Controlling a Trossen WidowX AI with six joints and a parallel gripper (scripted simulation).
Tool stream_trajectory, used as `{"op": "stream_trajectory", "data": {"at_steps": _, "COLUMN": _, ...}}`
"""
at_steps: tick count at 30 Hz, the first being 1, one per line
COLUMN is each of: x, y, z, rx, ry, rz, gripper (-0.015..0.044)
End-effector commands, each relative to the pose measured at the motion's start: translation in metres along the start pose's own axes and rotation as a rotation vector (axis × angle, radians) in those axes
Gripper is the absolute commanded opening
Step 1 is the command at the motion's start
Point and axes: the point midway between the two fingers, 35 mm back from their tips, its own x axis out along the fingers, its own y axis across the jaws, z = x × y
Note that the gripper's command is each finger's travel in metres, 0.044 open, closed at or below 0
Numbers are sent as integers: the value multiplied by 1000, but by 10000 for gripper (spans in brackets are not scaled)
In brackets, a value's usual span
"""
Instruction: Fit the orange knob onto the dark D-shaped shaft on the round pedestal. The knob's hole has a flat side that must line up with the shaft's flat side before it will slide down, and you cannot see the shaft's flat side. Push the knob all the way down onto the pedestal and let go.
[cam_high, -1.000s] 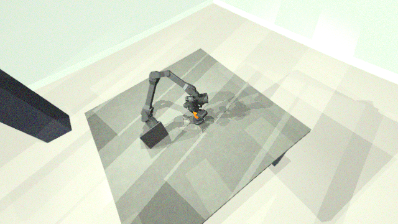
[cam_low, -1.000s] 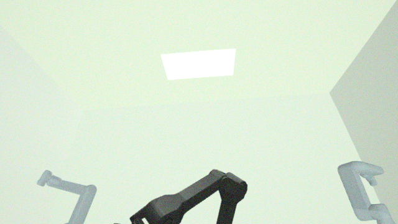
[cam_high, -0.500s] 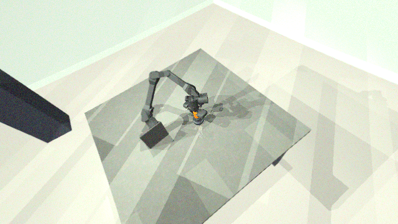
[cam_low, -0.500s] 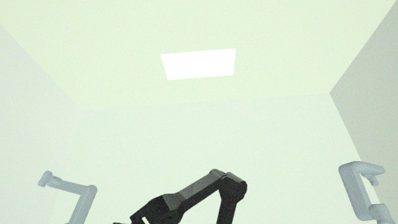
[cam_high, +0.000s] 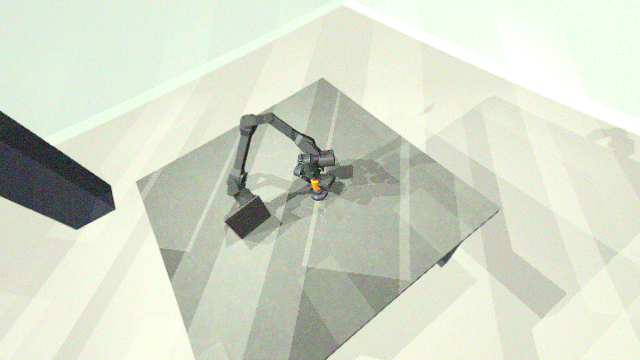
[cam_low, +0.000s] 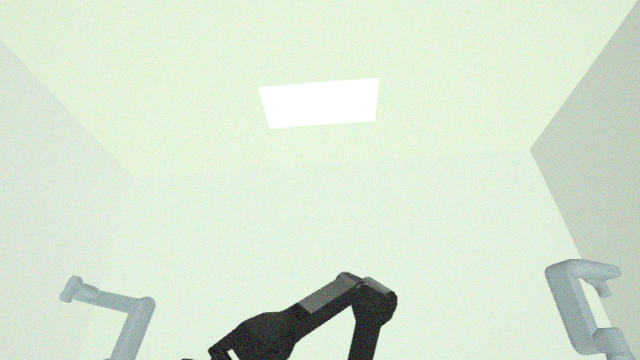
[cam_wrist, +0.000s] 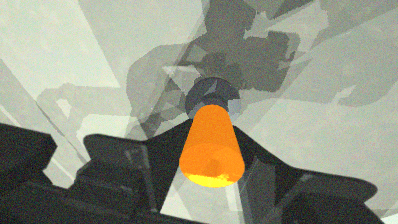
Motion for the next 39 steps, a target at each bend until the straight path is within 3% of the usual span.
{"op": "stream_trajectory", "data": {"at_steps": 1, "x": 1, "y": 0, "z": 0, "rx": -9, "ry": -3, "rz": -1, "gripper": 0}}
{"op": "stream_trajectory", "data": {"at_steps": 17, "x": -3, "y": 0, "z": 2, "rx": -9, "ry": -3, "rz": -1, "gripper": 0}}
{"op": "stream_trajectory", "data": {"at_steps": 25, "x": -2, "y": -1, "z": 1, "rx": -218, "ry": -2, "rz": -2, "gripper": 0}}
{"op": "stream_trajectory", "data": {"at_steps": 39, "x": 1, "y": 0, "z": 0, "rx": -218, "ry": -2, "rz": -1, "gripper": 0}}
